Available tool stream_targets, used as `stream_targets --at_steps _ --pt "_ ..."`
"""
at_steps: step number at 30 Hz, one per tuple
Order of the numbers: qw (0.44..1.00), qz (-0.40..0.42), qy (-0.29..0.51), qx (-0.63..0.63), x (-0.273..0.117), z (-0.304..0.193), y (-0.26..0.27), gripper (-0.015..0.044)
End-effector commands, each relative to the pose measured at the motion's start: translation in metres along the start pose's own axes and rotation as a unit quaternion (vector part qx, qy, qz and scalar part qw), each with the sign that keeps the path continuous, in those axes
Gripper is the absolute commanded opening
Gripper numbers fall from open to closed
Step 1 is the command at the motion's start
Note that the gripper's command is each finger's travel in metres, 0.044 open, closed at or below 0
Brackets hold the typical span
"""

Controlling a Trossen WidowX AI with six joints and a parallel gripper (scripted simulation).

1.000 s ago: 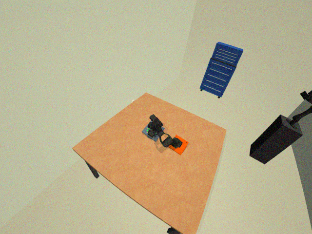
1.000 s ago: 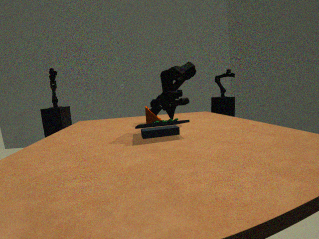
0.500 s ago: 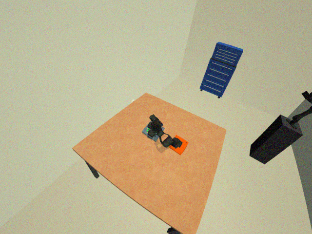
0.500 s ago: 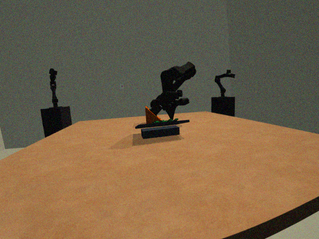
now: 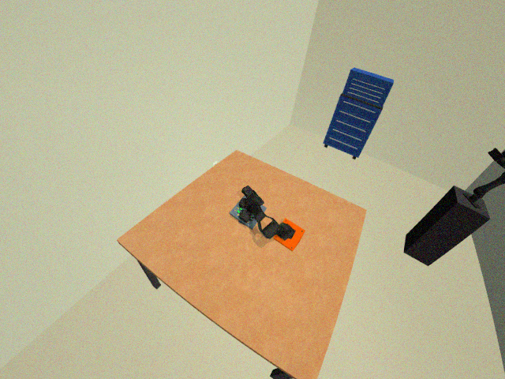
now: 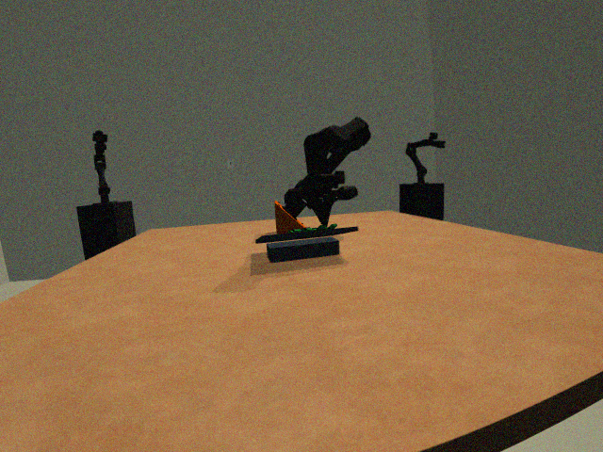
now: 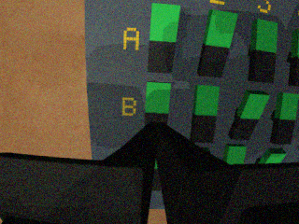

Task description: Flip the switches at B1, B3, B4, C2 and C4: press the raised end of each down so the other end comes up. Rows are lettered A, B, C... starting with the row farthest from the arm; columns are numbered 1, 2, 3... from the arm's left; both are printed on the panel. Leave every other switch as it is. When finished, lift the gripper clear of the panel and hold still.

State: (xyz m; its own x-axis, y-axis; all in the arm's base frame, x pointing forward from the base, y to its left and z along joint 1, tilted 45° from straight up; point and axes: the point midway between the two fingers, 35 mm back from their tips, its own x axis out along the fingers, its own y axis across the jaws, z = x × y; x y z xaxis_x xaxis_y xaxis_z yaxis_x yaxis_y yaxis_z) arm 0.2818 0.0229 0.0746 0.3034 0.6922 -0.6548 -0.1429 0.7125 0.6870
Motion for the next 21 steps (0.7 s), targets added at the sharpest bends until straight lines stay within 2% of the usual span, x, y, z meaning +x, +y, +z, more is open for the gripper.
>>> stream_targets --at_steps 1,19,21 --pt "1.000 0.000 -0.001 0.002 0.0008 0.0003 0.0001 0.0000" --pt "1.000 0.001 -0.001 0.002 0.0032 0.0002 0.0001 0.0000" --pt "1.000 -0.001 0.002 0.000 -0.0053 0.0012 -0.0010 0.0000"
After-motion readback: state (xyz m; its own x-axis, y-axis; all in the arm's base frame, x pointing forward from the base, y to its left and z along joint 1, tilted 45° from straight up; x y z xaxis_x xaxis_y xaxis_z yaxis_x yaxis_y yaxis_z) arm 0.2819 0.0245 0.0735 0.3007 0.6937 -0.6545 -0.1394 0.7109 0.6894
